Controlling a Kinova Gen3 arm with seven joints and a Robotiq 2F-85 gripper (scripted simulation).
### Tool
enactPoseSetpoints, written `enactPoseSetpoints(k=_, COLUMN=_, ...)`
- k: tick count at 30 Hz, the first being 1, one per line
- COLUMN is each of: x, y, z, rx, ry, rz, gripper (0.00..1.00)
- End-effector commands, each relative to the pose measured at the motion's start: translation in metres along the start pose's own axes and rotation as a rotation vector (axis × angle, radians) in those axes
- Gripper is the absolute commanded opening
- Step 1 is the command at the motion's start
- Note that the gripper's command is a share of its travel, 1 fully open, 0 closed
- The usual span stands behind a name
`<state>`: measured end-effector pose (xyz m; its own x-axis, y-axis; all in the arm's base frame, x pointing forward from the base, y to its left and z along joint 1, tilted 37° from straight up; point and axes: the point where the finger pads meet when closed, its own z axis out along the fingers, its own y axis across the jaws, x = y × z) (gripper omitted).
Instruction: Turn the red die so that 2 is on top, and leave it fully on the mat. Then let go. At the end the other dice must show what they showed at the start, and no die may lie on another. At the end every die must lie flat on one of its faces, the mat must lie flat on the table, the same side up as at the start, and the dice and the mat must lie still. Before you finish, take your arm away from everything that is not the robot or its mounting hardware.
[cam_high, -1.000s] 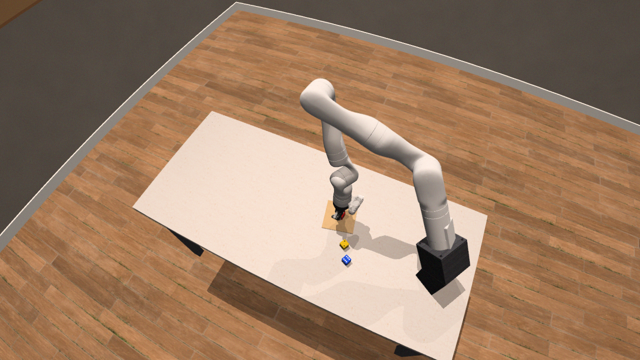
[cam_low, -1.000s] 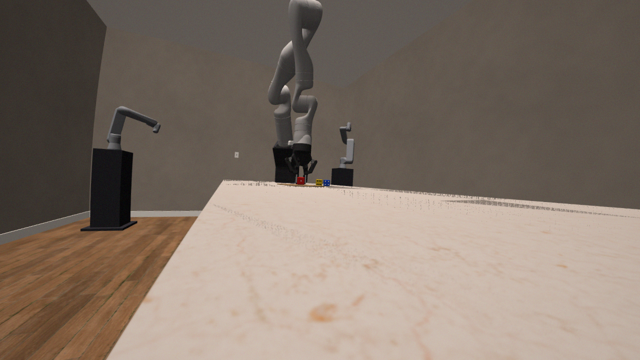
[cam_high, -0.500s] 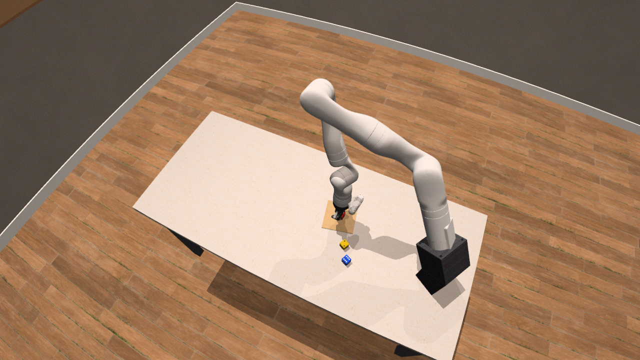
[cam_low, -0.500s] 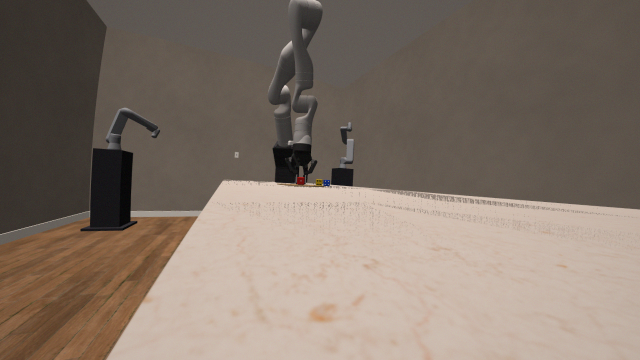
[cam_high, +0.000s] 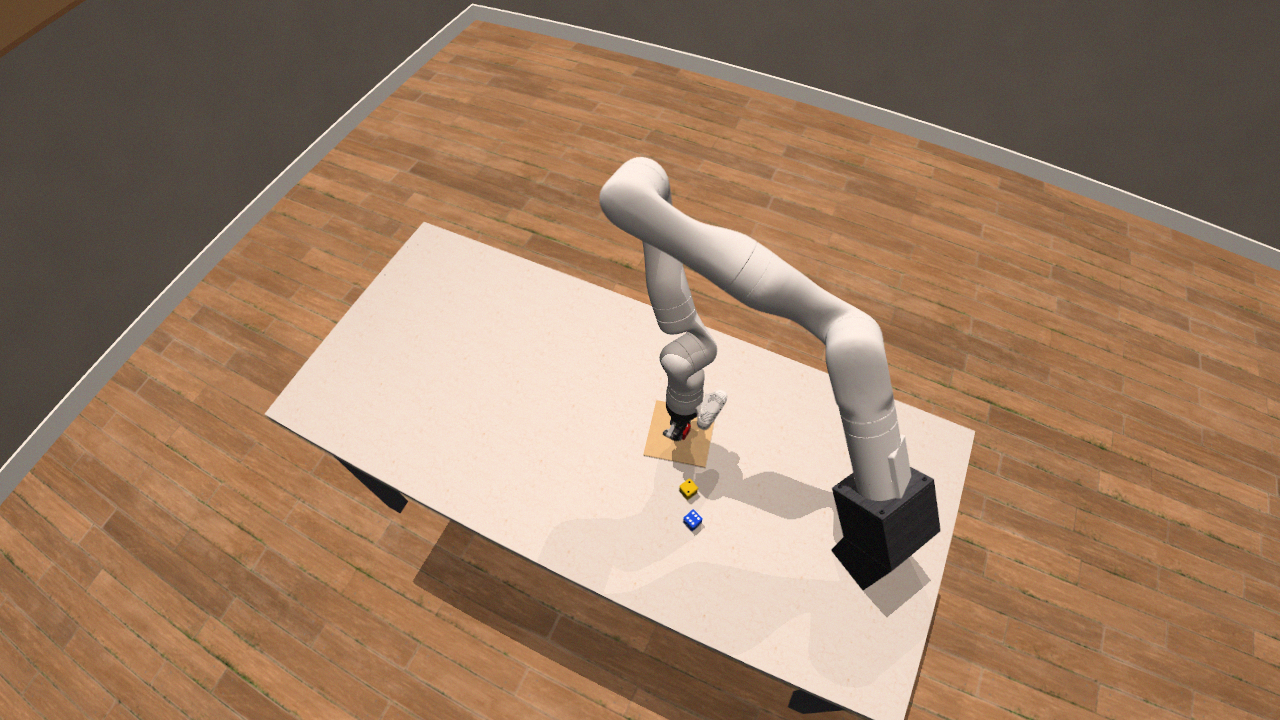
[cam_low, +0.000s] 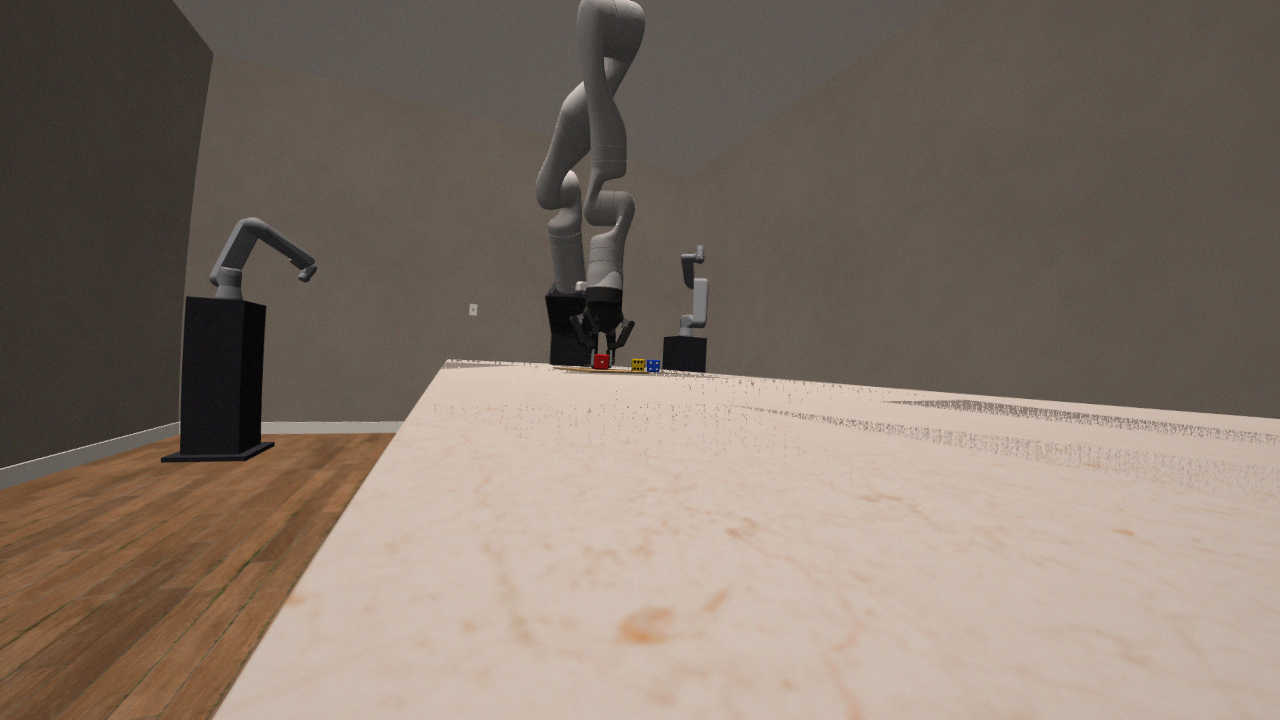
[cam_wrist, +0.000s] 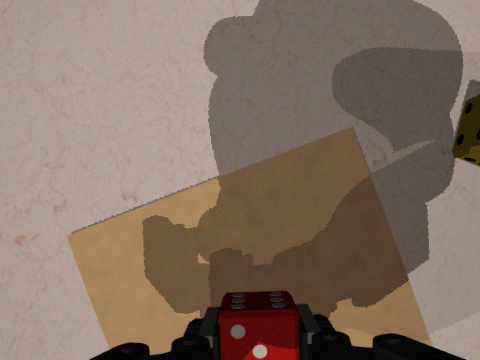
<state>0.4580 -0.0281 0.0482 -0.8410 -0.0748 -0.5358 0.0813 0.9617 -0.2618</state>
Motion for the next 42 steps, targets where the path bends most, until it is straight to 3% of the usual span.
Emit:
enactPoseSetpoints(k=1, x=-0.0016, y=0.0019, z=0.0008, rx=-0.004, ry=-0.005, rz=-0.005, gripper=0.26)
enactPoseSetpoints(k=38, x=-0.0016, y=0.0019, z=0.0008, rx=-0.004, ry=-0.005, rz=-0.005, gripper=0.26)
enactPoseSetpoints(k=42, x=-0.0016, y=0.0019, z=0.0008, rx=-0.004, ry=-0.005, rz=-0.005, gripper=0.34)
